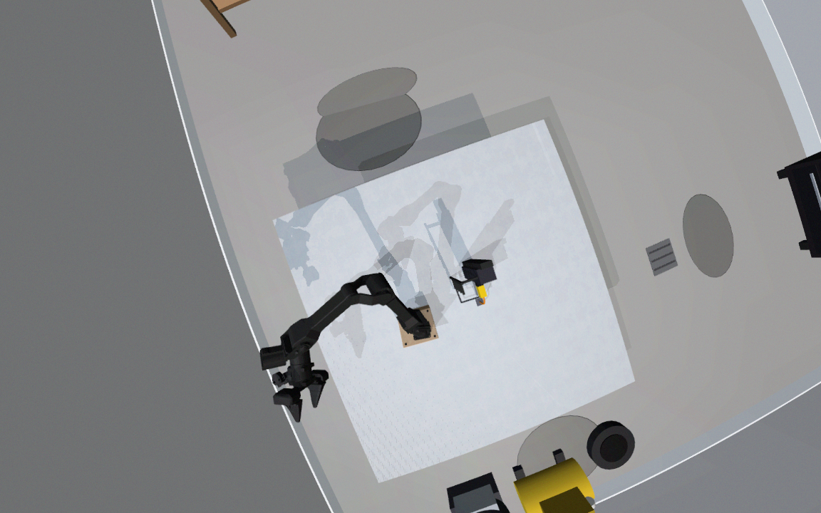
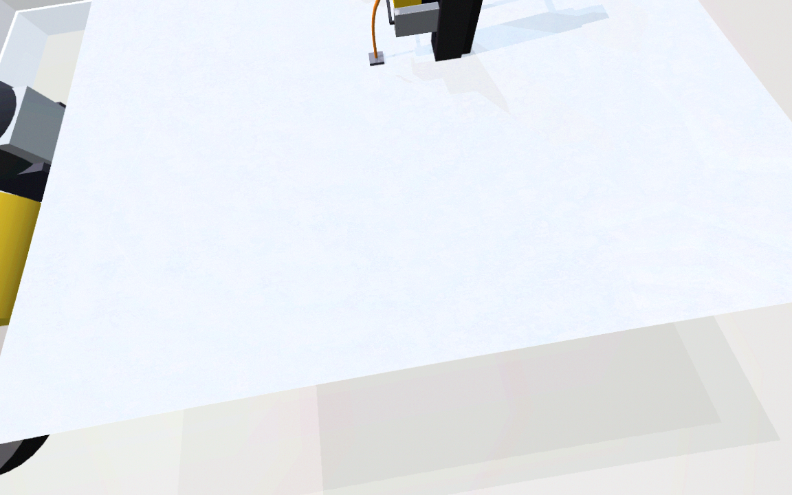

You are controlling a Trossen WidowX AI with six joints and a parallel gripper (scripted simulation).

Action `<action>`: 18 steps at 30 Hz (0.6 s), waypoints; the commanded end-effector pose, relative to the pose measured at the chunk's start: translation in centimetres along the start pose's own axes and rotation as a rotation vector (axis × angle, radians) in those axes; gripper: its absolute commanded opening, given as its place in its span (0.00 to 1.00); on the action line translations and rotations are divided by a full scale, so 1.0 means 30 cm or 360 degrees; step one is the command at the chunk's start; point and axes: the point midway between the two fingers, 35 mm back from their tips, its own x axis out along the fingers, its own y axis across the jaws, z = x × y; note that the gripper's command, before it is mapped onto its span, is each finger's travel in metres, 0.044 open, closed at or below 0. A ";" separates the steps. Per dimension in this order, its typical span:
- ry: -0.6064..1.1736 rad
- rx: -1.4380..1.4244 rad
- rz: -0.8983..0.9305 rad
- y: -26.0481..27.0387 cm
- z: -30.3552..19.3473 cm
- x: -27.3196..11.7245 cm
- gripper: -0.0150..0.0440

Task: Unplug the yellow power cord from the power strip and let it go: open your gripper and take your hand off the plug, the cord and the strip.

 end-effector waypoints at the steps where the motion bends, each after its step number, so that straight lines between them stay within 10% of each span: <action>1: 0.0010 -0.0003 -0.0003 0.002 -0.008 0.007 0.89; 9: 0.0455 -0.0149 -0.0163 0.039 -0.396 0.241 0.53; 18: 0.0966 -0.0342 -0.0432 -0.040 -0.918 0.357 0.53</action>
